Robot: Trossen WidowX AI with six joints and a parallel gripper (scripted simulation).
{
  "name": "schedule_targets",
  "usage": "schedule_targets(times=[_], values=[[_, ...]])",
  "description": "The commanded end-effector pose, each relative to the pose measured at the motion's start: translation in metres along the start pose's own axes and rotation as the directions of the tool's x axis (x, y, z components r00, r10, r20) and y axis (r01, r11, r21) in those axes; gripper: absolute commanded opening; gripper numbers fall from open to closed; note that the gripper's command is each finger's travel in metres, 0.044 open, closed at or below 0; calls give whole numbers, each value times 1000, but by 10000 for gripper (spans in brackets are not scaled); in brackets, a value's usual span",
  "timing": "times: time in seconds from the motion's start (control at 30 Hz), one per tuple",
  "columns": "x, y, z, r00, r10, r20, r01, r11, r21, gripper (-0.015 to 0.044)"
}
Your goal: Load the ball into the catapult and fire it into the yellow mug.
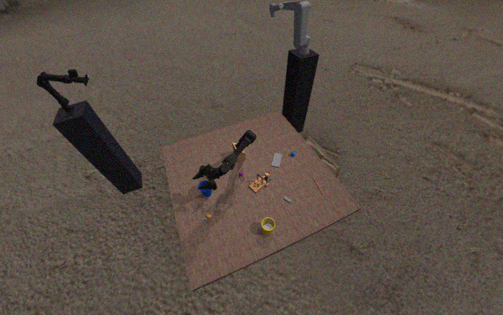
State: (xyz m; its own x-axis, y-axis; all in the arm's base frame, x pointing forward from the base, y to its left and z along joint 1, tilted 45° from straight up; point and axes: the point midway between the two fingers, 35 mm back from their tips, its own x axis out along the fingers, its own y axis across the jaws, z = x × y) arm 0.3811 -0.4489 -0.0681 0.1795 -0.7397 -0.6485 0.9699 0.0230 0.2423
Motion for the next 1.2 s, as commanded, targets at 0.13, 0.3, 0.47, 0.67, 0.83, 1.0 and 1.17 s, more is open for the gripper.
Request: schedule_targets(times=[0.13,0.3,0.47,0.67,0.83,1.0,1.17], values=[[-41,25,-55,961,62,-271,-88,993,-85,440],[-72,35,-85,902,74,-426,-136,984,-118,440],[-108,40,-113,818,70,-571,-179,974,-138,440],[-157,41,-144,686,45,-726,-218,965,-147,440],[-201,38,-165,557,12,-830,-238,960,-146,440],[-248,33,-182,415,-27,-909,-244,960,-140,440],[-295,23,-193,265,-70,-962,-235,963,-135,440]])
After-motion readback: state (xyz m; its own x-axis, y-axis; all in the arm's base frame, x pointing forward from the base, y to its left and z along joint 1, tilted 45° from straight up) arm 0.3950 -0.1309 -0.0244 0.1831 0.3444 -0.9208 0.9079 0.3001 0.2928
